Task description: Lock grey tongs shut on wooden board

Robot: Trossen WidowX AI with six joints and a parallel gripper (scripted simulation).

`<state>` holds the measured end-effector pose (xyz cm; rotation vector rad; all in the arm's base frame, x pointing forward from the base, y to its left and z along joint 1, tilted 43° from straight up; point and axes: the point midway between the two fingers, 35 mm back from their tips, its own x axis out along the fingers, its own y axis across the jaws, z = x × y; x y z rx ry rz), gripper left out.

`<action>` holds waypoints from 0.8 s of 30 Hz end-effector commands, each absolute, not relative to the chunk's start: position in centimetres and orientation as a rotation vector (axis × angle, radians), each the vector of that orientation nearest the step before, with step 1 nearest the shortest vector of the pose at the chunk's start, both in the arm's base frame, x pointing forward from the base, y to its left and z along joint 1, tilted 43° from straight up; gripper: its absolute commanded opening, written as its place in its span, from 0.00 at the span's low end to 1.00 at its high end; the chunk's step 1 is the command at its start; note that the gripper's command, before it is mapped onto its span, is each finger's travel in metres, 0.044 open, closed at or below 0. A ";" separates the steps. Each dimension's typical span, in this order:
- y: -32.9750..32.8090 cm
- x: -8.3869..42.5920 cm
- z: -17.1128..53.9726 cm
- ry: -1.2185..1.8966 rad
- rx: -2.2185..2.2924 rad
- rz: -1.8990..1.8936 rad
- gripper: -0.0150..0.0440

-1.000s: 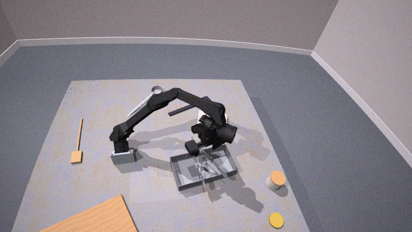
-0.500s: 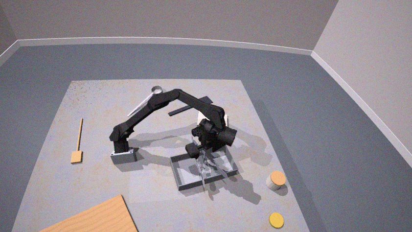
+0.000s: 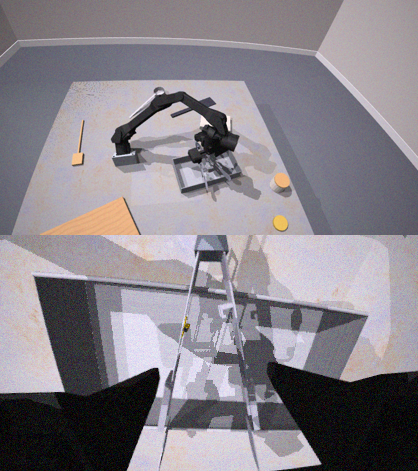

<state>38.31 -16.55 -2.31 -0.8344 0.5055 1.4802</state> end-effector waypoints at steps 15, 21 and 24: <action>-14.4 38.4 -4.4 0.511 -0.808 1.475 1.00; -13.7 38.4 -5.1 0.513 -0.801 1.475 1.00; -13.3 38.4 -5.4 0.514 -0.798 1.476 1.00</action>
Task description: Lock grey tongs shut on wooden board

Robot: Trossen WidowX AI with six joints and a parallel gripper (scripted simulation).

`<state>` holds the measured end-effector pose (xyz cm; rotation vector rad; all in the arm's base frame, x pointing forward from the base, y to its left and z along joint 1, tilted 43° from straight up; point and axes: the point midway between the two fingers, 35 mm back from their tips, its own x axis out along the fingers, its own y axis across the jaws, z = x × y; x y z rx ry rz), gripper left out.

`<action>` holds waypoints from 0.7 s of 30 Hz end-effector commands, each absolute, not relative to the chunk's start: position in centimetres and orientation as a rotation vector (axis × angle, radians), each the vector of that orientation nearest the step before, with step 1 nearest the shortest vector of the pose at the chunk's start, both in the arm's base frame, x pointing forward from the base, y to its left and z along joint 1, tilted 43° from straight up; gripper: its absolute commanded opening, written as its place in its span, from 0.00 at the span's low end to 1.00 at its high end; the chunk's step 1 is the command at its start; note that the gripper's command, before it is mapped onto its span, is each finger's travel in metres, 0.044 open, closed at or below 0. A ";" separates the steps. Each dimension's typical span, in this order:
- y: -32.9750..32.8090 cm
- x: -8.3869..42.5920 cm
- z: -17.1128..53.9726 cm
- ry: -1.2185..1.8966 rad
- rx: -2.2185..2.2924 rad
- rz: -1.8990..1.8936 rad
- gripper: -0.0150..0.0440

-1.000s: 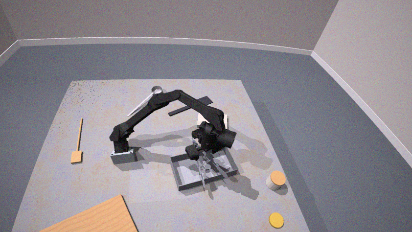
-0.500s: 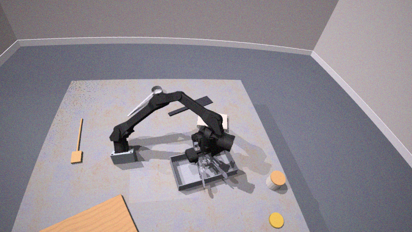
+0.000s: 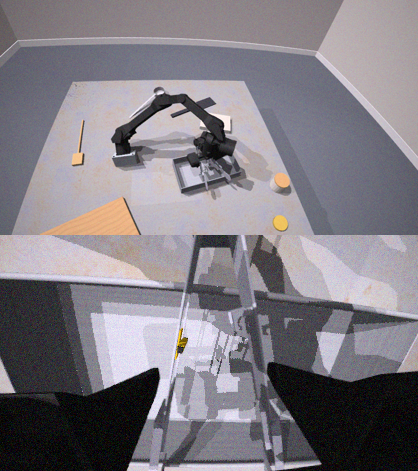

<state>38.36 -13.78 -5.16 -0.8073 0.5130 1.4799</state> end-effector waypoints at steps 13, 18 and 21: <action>-13.0 38.3 -5.9 0.515 -0.799 1.481 0.83; -13.0 38.3 -5.9 0.515 -0.799 1.481 0.78; -13.0 38.3 -5.9 0.515 -0.799 1.481 0.74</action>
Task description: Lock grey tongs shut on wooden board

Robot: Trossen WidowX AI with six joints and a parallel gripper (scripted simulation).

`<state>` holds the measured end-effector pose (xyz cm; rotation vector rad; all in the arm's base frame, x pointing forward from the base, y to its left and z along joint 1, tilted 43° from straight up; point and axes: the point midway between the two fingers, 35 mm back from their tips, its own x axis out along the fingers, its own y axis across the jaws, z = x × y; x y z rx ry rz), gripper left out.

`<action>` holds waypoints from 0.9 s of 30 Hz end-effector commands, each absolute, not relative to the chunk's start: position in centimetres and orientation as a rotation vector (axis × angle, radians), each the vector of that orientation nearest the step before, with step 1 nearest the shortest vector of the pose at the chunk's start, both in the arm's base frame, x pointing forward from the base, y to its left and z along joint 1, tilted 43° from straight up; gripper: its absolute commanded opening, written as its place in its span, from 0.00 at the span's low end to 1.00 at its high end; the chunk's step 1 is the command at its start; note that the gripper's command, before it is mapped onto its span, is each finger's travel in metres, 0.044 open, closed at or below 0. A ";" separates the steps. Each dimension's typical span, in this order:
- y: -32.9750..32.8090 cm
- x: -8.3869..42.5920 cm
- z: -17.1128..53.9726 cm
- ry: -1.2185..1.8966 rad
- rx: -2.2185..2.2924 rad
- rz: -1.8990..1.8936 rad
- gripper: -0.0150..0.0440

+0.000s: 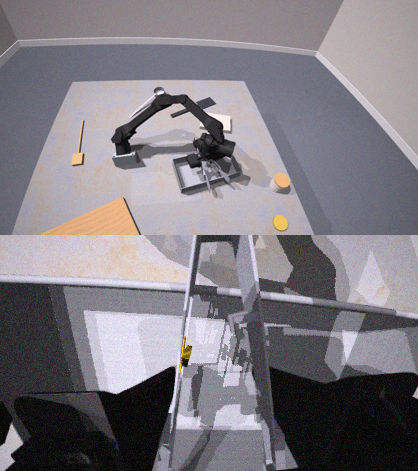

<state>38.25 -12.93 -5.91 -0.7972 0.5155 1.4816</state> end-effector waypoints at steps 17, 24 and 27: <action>-13.0 38.3 -5.9 0.515 -0.799 1.481 0.55; -13.0 38.3 -5.9 0.515 -0.799 1.481 0.47; -13.0 38.3 -5.9 0.515 -0.799 1.481 0.44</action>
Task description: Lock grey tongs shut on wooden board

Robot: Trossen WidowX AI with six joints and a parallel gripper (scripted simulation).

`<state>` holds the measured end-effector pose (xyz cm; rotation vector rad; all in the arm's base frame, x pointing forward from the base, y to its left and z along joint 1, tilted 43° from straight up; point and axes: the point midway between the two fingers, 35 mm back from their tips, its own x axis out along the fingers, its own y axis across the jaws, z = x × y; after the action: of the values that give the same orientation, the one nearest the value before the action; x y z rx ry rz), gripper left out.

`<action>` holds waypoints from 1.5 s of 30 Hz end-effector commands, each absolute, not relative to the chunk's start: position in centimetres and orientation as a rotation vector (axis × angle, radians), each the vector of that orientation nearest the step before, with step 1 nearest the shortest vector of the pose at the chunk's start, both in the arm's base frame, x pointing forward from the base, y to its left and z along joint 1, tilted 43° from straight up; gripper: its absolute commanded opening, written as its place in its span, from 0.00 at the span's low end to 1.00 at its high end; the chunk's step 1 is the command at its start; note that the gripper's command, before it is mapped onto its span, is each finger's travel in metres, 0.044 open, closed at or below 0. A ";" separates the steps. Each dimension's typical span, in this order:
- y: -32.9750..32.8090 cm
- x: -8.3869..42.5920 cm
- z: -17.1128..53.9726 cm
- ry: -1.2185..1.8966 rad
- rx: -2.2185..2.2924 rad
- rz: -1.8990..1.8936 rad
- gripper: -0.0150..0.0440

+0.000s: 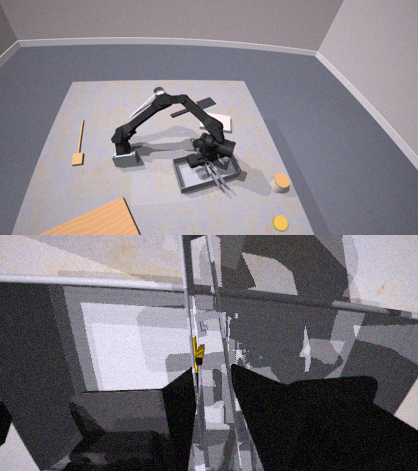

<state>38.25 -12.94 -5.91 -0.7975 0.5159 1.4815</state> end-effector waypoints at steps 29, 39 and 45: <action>-19.5 37.5 1.1 0.578 -0.731 1.410 0.00; -19.6 37.5 1.3 0.579 -0.730 1.409 0.00; -19.6 37.5 1.3 0.594 -0.723 1.394 0.00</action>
<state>37.58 -19.24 1.07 -0.7223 0.5785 1.4095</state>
